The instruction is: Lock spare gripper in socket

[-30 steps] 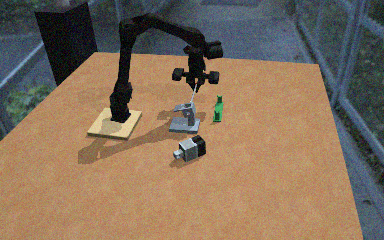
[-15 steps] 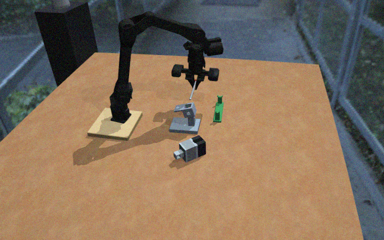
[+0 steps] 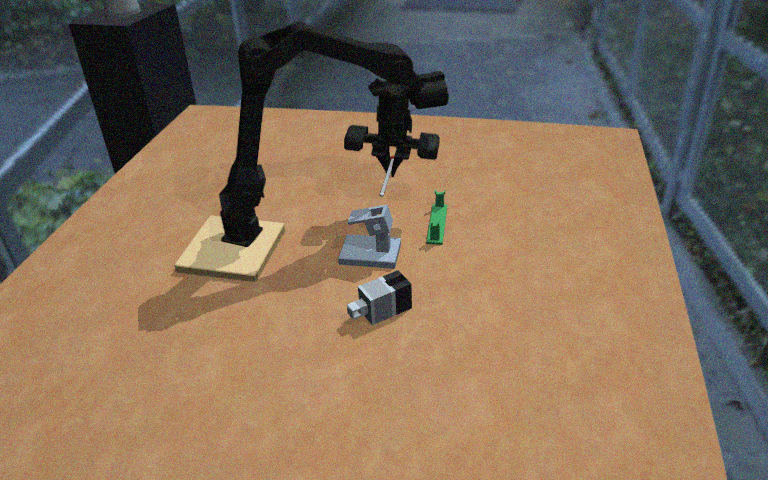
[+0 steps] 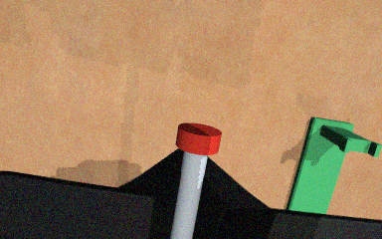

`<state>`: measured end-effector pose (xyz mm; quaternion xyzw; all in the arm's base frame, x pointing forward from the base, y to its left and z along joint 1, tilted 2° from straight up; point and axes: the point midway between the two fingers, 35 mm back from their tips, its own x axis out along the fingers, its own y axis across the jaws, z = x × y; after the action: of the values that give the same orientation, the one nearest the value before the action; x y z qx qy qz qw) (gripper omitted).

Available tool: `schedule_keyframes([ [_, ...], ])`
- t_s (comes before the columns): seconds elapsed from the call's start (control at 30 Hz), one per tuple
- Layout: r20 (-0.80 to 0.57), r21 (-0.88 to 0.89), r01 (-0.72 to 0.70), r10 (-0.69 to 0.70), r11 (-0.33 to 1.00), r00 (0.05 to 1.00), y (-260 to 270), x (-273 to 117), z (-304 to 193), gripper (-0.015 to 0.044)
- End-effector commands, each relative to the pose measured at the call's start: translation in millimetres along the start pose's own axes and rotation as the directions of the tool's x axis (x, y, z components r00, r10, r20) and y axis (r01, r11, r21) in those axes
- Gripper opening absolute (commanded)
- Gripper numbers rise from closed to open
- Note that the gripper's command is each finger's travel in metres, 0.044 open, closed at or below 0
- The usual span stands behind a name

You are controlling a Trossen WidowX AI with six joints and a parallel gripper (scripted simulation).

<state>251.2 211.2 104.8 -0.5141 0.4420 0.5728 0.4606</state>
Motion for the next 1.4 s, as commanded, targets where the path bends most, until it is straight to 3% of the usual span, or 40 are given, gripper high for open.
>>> schedule_keyframes([
  [0.0, 0.003, -0.002, 0.005, -0.005, 1.0, 1.0, -9.3, -3.8, 5.1, 0.0],
  [1.37, 0.005, -0.013, 0.01, -0.01, 1.0, 1.0, -97.7, -12.1, 50.6, 0.0],
])
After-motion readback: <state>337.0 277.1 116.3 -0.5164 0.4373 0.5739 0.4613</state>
